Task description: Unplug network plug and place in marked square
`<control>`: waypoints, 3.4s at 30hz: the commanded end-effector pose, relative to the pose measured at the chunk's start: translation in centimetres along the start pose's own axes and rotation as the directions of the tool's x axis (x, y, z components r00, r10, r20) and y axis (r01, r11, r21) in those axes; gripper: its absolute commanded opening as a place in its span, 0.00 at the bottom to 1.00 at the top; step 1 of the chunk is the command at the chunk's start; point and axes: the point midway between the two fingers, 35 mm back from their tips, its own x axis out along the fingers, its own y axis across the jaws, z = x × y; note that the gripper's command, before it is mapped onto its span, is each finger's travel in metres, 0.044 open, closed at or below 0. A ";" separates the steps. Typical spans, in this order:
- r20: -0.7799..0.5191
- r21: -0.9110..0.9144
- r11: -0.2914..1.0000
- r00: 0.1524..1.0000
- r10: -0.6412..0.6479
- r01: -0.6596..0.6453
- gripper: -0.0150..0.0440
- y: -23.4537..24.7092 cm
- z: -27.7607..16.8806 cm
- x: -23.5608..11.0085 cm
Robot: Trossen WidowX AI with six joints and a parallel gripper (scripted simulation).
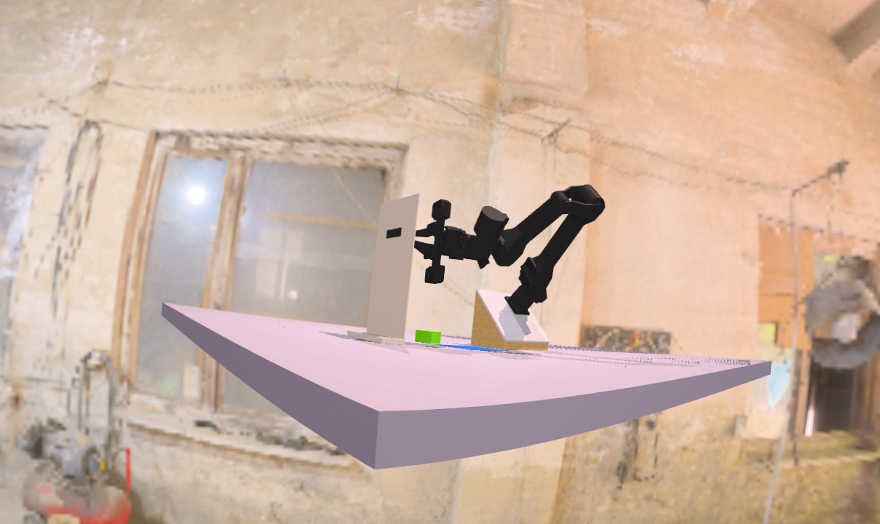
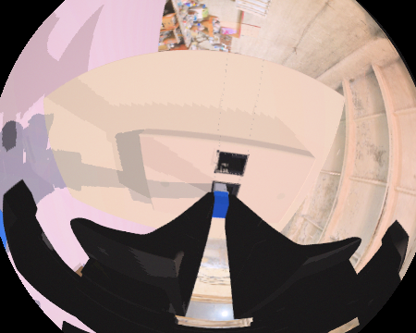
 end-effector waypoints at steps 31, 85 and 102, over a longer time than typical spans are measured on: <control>0.002 0.002 1.000 1.000 0.005 -0.005 0.25 0.0 -0.5 -2.0; 0.002 0.002 1.000 1.000 0.005 -0.005 0.25 0.0 -0.2 -4.1; 0.002 0.003 1.000 1.000 0.005 -0.005 0.25 0.0 -0.1 -4.7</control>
